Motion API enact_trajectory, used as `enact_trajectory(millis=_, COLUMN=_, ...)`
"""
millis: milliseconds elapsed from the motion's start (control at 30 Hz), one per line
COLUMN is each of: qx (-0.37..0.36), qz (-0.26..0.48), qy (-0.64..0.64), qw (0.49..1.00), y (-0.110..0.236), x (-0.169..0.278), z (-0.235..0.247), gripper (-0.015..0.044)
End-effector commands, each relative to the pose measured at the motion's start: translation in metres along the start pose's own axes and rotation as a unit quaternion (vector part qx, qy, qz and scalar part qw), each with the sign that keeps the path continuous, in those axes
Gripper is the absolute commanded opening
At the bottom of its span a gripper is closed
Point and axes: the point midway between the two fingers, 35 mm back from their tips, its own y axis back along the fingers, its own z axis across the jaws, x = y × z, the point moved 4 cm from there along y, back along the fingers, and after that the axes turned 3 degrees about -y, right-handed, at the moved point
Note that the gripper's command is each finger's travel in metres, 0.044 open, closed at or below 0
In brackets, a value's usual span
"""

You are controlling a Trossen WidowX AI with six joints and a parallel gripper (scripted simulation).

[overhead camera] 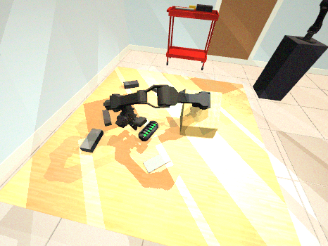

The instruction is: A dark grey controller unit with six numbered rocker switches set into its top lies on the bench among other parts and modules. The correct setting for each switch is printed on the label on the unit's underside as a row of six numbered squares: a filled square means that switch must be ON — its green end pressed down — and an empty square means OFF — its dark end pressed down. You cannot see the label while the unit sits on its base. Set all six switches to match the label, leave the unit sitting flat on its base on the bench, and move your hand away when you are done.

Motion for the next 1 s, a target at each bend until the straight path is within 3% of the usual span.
enact_trajectory(millis=0, qx=0.001, qz=0.009, qy=0.005, qw=1.000, y=0.000, x=0.007, z=-0.001, gripper=0.0000)
enact_trajectory(millis=967, qx=0.003, qz=0.009, qy=0.005, qw=1.000, y=-0.039, x=0.006, z=-0.014, gripper=0.0000)
